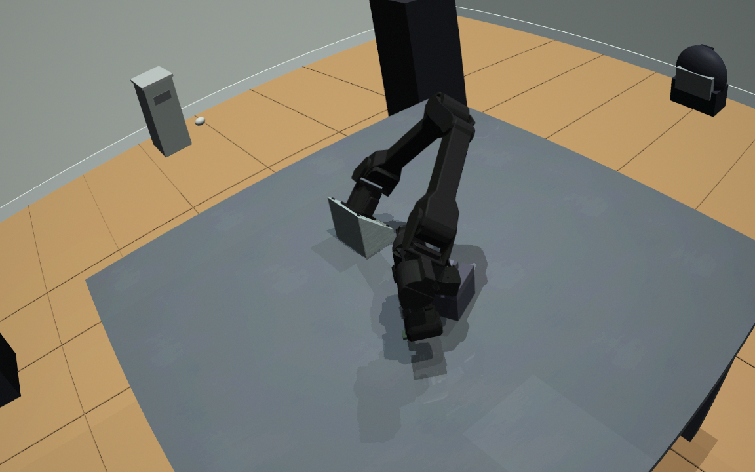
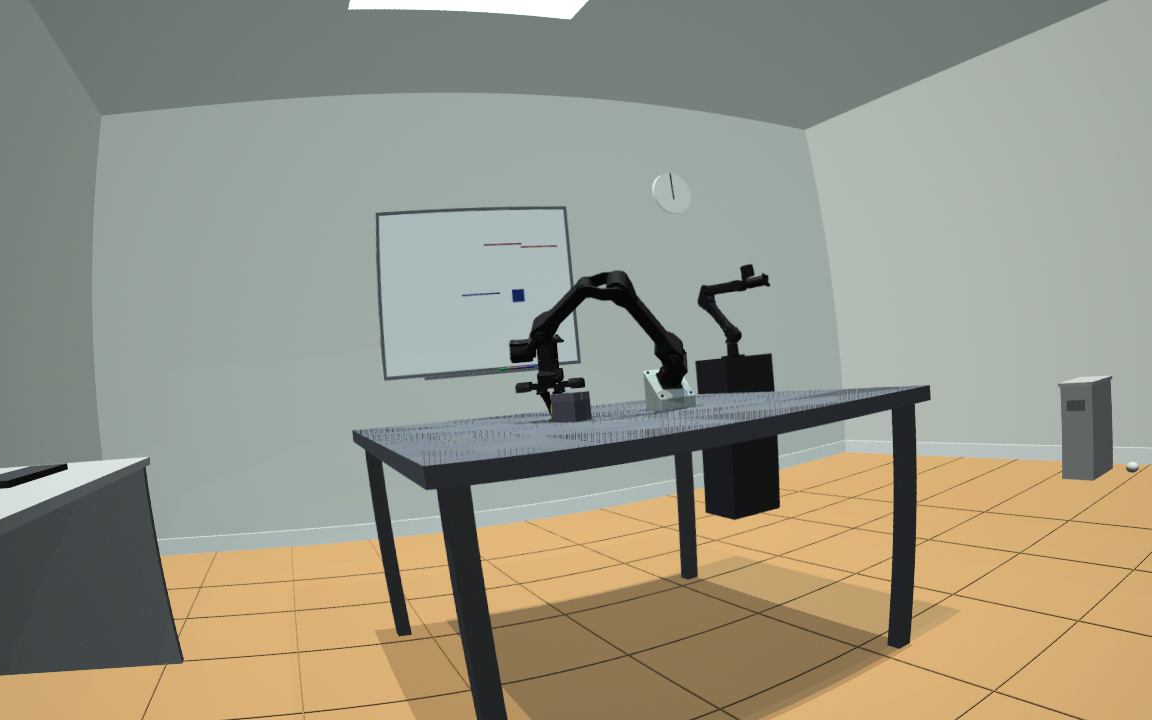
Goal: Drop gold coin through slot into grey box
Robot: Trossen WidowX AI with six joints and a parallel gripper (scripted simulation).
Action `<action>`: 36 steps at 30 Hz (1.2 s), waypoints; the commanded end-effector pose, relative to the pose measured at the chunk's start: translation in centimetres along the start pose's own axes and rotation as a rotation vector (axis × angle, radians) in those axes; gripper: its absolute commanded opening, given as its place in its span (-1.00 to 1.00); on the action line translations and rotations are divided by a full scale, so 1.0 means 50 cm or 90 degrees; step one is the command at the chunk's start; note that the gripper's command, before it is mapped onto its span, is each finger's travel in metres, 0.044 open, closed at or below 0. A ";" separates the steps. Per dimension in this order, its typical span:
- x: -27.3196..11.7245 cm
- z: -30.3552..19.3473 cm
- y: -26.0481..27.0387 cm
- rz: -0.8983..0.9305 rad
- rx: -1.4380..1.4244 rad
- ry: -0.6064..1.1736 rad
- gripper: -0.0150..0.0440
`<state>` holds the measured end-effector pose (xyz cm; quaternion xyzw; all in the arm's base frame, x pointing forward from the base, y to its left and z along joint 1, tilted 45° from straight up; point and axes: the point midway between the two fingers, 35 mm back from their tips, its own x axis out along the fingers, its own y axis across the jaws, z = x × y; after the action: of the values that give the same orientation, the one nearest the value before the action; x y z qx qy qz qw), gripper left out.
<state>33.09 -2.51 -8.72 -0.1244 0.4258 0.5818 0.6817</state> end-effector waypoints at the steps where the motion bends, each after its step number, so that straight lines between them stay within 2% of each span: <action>1: 0.004 -0.002 0.003 0.003 0.005 -0.003 -0.49; 36: -0.164 -0.004 -0.005 0.002 0.006 0.001 -0.49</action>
<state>33.30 -7.67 -3.85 -0.1126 0.4312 0.5816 0.6805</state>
